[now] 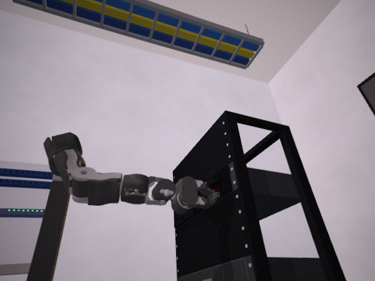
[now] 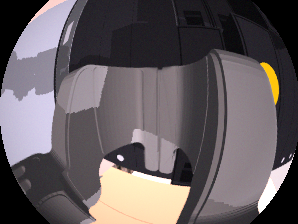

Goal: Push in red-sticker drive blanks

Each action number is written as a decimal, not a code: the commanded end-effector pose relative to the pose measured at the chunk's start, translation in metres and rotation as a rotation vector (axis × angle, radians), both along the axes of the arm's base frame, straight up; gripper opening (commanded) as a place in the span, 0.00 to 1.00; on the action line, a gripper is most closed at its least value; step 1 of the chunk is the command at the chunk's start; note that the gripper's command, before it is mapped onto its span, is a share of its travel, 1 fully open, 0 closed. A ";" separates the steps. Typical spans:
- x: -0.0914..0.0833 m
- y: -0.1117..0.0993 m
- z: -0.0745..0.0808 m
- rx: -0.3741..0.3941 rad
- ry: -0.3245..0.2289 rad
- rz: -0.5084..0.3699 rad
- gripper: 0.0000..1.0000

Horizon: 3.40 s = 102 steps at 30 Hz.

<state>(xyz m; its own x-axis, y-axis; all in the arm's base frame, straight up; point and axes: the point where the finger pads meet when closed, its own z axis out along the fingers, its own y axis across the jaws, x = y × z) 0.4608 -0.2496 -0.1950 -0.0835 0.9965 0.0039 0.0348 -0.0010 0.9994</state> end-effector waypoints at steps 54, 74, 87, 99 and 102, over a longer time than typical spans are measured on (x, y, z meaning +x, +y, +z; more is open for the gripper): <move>0.011 0.010 0.015 0.004 -0.029 0.016 0.00; 0.014 0.012 0.018 0.003 -0.029 0.016 0.00; 0.014 0.012 0.018 0.003 -0.029 0.016 0.00; 0.017 0.013 0.020 0.004 -0.029 0.016 0.00; 0.017 0.013 0.020 0.003 -0.030 0.016 0.00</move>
<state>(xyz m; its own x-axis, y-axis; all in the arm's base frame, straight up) 0.4719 -0.2472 -0.1933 -0.0654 0.9978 -0.0052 0.0626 0.0093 0.9980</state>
